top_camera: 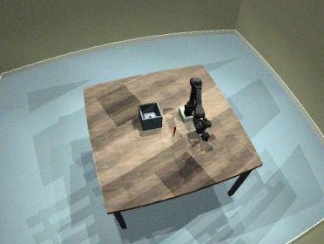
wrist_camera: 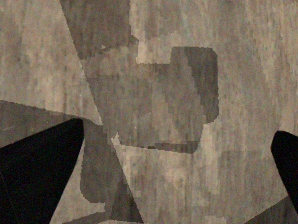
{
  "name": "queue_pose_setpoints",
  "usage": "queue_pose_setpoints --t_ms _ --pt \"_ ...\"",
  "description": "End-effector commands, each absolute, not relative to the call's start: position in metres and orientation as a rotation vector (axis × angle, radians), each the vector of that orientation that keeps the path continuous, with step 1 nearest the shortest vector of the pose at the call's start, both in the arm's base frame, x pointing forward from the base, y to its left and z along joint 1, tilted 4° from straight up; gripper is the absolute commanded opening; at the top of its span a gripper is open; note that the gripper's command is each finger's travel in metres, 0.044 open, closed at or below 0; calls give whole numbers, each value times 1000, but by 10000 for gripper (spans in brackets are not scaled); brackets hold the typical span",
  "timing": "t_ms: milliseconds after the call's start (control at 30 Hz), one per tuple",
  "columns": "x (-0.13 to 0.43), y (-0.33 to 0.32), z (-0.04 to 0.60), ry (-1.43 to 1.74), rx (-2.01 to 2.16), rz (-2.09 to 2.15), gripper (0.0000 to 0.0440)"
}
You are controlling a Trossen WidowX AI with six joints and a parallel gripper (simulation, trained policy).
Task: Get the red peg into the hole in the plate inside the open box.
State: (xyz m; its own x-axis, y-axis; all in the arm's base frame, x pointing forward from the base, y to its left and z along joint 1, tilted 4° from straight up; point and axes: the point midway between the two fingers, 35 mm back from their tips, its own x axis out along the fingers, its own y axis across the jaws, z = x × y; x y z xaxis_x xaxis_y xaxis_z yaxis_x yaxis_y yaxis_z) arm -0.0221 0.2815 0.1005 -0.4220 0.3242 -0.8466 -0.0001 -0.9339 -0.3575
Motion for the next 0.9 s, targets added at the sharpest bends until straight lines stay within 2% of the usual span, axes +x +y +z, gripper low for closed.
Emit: queue_pose_setpoints --t_ms 0,867 --pt "-14 279 96 -291 -1564 2410 440" --pt "44 260 74 693 -1341 1869 440"
